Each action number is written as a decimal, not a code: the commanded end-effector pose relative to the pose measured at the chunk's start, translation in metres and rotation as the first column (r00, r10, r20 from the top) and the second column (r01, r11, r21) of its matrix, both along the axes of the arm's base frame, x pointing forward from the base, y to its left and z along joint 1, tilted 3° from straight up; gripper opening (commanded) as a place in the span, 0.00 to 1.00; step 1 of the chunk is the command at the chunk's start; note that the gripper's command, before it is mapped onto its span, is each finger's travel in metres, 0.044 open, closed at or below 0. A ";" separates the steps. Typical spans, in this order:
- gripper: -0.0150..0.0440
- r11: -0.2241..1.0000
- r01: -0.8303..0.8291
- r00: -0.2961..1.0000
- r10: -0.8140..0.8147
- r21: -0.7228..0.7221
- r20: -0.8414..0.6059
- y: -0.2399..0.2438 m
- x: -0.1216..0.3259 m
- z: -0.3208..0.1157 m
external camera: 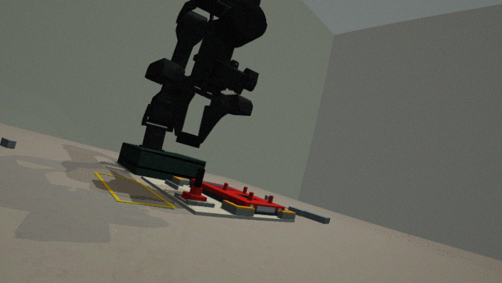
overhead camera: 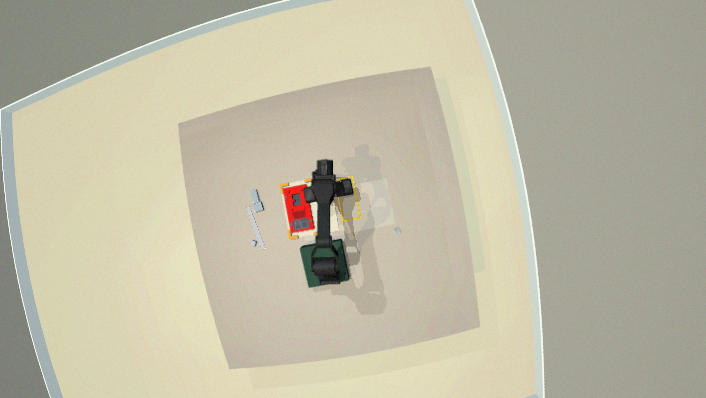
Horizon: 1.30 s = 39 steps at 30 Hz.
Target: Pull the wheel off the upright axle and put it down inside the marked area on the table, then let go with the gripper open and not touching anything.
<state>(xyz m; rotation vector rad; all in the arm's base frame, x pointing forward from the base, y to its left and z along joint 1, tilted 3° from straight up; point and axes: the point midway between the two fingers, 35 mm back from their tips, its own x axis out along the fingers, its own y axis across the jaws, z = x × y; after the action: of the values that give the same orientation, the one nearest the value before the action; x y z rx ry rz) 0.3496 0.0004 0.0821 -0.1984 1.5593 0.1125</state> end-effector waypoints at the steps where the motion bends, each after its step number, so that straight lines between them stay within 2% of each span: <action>1: 0.25 1.000 -0.001 1.000 0.001 0.002 0.013 -0.012 -0.004 0.005; 16: 0.25 1.000 0.000 1.000 0.000 -0.001 0.018 -0.063 -0.025 0.010; 22: 0.25 1.000 0.000 1.000 0.000 -0.002 0.019 -0.068 -0.027 0.008; 31: 0.25 1.000 0.000 1.000 0.000 -0.002 0.019 -0.069 -0.026 -0.014; 39: 0.25 1.000 0.000 1.000 0.000 -0.002 0.019 -0.072 -0.023 -0.064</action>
<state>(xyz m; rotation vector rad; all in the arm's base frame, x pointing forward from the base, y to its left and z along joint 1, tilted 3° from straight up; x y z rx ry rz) 0.3295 -0.0720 0.0380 -0.2038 1.5279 0.0997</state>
